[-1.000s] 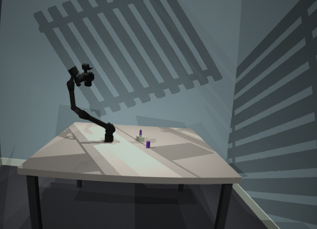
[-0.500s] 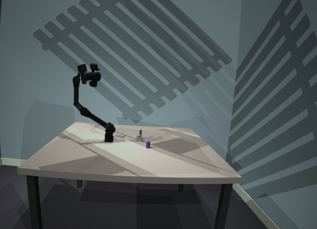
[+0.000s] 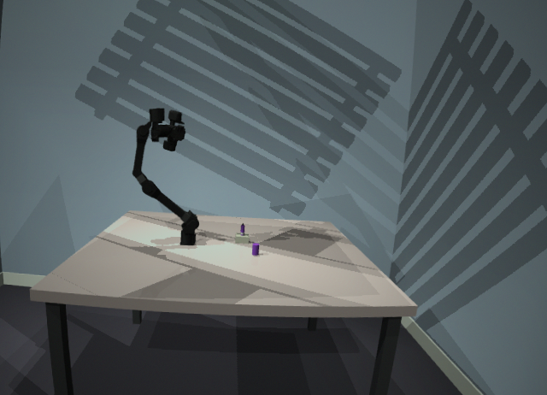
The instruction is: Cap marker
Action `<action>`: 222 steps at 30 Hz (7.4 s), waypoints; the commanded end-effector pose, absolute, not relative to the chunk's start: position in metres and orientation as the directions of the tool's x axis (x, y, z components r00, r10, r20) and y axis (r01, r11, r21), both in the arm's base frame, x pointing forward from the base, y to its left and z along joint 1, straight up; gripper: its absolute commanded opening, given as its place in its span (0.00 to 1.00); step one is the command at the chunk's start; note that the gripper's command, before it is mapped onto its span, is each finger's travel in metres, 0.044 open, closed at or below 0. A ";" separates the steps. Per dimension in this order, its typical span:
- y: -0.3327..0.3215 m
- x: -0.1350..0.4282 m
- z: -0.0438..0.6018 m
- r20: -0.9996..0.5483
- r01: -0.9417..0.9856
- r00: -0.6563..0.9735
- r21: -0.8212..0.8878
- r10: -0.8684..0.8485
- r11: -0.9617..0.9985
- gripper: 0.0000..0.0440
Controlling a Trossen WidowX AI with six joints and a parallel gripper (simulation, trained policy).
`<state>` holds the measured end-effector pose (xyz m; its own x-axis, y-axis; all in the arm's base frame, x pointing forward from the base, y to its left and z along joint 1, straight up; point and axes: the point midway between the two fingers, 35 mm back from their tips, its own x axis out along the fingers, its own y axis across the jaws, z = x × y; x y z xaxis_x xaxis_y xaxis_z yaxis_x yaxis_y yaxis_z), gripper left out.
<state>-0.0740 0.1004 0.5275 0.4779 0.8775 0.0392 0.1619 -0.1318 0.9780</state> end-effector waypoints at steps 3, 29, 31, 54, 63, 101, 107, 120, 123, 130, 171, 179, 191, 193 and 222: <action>0.105 -0.058 0.523 -0.012 0.204 0.472 0.974 0.882 -0.096 0.75; 0.123 0.018 0.502 -0.218 0.369 0.437 0.928 0.872 0.047 0.76; 0.124 0.024 0.500 -0.232 0.380 0.434 0.923 0.871 0.056 0.76; 0.131 0.092 0.487 -0.324 0.425 0.414 0.895 0.851 0.134 0.75; 0.131 0.118 0.481 -0.352 0.435 0.410 0.886 0.841 0.159 0.76; 0.105 0.223 0.439 -0.475 0.484 0.438 0.840 0.763 0.244 0.76; 0.096 0.237 0.430 -0.496 0.494 0.446 0.831 0.745 0.257 0.76; 0.076 0.266 0.409 -0.544 0.519 0.459 0.806 0.702 0.284 0.76; 0.070 0.272 0.405 -0.555 0.526 0.462 0.799 0.692 0.291 0.76; 0.058 0.285 0.393 -0.582 0.542 0.465 0.783 0.667 0.305 0.76; -0.019 0.336 0.317 -0.754 0.669 0.422 0.634 0.504 0.387 0.75; -0.033 0.341 0.301 -0.790 0.700 0.396 0.590 0.469 0.402 0.75; -0.055 0.346 0.274 -0.843 0.747 0.342 0.512 0.415 0.424 0.74; -0.059 0.346 0.269 -0.852 0.755 0.332 0.498 0.406 0.428 0.74; -0.104 0.340 0.199 -0.953 0.845 0.116 0.242 0.278 0.477 0.73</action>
<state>0.3430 -0.1012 0.2073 0.1493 0.2832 -0.9474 0.8392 0.4703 0.2729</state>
